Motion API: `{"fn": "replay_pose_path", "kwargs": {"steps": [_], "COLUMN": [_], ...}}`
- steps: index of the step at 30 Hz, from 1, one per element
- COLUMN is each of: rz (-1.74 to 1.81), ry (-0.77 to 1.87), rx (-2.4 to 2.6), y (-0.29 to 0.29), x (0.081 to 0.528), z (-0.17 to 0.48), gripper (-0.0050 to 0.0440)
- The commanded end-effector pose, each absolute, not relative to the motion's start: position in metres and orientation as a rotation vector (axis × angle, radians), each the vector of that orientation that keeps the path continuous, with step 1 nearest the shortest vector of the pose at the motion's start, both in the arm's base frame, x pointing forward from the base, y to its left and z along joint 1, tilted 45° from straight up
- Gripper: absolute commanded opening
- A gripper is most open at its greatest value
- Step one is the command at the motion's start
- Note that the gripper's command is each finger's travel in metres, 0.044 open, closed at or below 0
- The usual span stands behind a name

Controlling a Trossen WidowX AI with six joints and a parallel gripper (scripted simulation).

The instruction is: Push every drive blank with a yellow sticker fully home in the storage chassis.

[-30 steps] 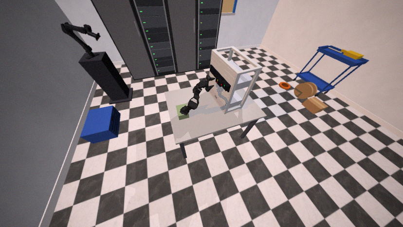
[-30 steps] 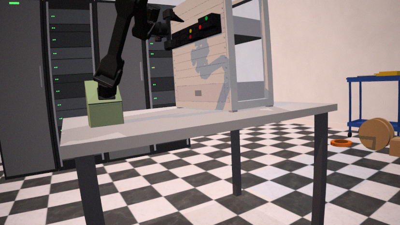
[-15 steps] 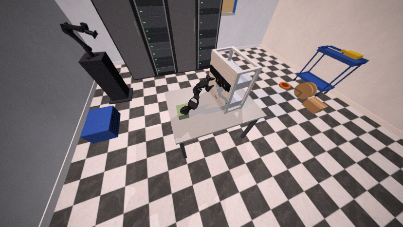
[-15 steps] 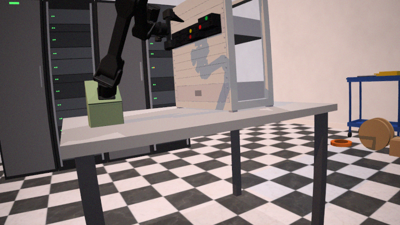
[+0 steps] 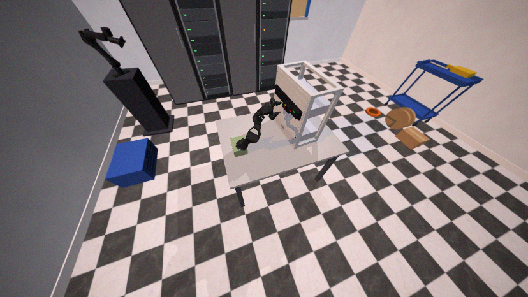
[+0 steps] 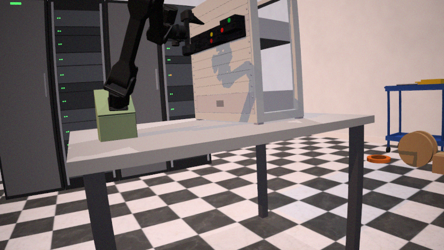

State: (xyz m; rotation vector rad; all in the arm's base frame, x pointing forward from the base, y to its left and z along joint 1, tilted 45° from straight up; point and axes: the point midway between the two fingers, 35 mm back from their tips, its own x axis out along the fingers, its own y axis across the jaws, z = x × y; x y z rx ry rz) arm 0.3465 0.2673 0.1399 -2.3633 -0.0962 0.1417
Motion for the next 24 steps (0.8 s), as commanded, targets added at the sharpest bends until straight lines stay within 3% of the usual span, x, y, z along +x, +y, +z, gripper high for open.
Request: {"fn": "replay_pose_path", "kwargs": {"steps": [1, 24], "rz": [0.128, 0.128], "ry": [-0.109, -0.109], "rx": [-2.353, -2.353], "y": [0.270, 0.241], "x": [0.348, 0.351], "z": [0.146, 0.195], "gripper": [0.0440, 0.0440]}}
